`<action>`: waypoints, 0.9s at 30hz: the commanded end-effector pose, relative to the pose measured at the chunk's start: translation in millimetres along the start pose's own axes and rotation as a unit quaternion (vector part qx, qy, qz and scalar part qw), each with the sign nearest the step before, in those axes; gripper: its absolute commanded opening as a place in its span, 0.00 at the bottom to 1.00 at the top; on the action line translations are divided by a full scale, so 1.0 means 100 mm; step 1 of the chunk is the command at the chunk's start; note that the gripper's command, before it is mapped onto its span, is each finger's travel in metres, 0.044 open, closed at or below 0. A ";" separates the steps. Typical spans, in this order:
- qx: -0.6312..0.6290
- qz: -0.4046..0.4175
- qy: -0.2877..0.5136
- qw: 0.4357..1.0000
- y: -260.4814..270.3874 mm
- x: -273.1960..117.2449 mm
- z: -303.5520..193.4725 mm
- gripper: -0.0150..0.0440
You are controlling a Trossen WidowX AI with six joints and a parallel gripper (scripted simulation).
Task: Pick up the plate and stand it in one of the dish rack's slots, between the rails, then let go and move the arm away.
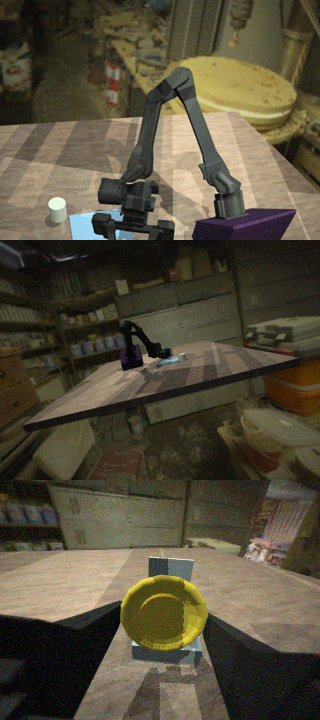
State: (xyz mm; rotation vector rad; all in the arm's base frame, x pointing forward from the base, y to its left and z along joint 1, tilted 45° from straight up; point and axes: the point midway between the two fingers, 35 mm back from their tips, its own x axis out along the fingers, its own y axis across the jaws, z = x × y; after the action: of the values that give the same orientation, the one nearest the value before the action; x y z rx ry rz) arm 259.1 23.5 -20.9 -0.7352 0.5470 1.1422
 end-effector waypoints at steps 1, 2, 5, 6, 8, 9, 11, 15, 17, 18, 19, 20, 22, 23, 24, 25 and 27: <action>-0.041 -0.020 -0.017 0.999 0.01 -0.04 0.00 0.25; -0.041 -0.020 -0.017 0.999 0.01 -0.04 0.00 0.25; -0.041 -0.020 -0.017 0.999 0.01 -0.04 0.00 0.25; -0.041 -0.020 -0.017 0.999 0.01 -0.04 0.00 0.25; -0.041 -0.020 -0.017 0.999 0.01 -0.04 0.00 0.25; -0.041 -0.020 -0.017 0.999 0.01 -0.04 0.00 0.25; -0.041 -0.020 -0.017 0.999 0.01 -0.04 0.00 0.25; -0.039 -0.019 -0.015 0.999 -0.01 0.05 0.01 0.25; -0.038 -0.019 -0.015 0.999 -0.02 0.10 0.02 0.25; -0.037 -0.019 -0.014 0.999 -0.02 0.11 0.02 0.25; -0.037 -0.019 -0.014 0.999 -0.02 0.11 0.02 0.25; -0.037 -0.019 -0.014 0.999 -0.02 0.11 0.02 0.25; -0.038 -0.019 -0.015 0.999 -0.02 0.12 0.02 0.25; -0.038 -0.019 -0.015 0.999 -0.03 0.14 0.02 0.25; -0.039 -0.019 -0.015 0.999 -0.03 0.18 0.03 0.25; -0.040 -0.020 -0.015 0.999 -0.04 0.21 0.03 0.25; -0.041 -0.020 -0.016 0.999 -0.04 0.23 0.03 0.25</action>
State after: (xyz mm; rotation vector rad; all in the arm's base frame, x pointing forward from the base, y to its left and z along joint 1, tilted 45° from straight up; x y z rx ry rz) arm 269.1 34.9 -30.3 -0.7972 0.4576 1.1409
